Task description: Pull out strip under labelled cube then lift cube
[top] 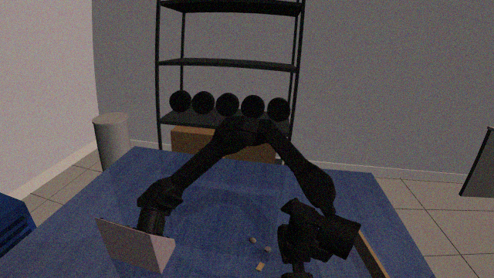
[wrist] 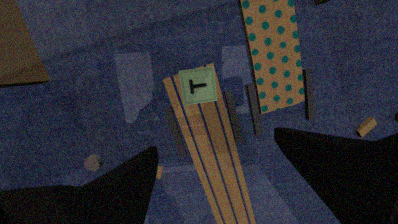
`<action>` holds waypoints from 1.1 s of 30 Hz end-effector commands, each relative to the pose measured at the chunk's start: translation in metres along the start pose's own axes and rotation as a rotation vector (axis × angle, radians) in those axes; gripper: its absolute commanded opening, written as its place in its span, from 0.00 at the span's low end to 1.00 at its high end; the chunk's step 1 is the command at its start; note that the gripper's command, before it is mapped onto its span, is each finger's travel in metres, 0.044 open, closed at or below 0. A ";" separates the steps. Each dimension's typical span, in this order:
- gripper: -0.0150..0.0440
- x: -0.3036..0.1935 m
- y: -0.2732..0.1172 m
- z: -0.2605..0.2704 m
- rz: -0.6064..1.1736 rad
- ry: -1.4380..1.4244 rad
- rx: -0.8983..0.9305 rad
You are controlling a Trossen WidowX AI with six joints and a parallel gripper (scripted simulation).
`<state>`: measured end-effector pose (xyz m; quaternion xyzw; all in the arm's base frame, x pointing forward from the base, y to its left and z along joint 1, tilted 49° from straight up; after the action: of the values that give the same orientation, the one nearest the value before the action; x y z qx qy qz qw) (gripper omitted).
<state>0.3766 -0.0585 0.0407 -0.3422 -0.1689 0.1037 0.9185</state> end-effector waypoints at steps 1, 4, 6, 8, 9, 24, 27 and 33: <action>1.00 0.016 0.001 -0.001 0.001 0.004 0.006; 1.00 0.027 0.000 -0.001 0.001 0.003 0.006; 1.00 0.034 0.000 -0.001 0.000 0.003 0.006; 1.00 0.039 0.000 -0.001 0.000 0.003 0.006; 1.00 0.040 0.001 -0.001 0.000 0.003 0.006; 0.68 0.041 0.022 -0.002 0.000 0.003 0.006; 0.68 0.041 0.027 -0.002 0.000 0.003 0.006; 0.68 0.041 0.037 -0.002 0.000 0.003 0.006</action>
<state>0.4141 -0.0249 0.0296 -0.3419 -0.1700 0.1028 0.9185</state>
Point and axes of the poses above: the point midway between the two fingers, 35 mm back from their tips, its own y axis out along the fingers, its own z axis across the jaws, x = y × z, the point moved 9 cm from there along -y, back along the fingers, and after that the axes turned 12 degrees about -y, right-handed, at the moved point
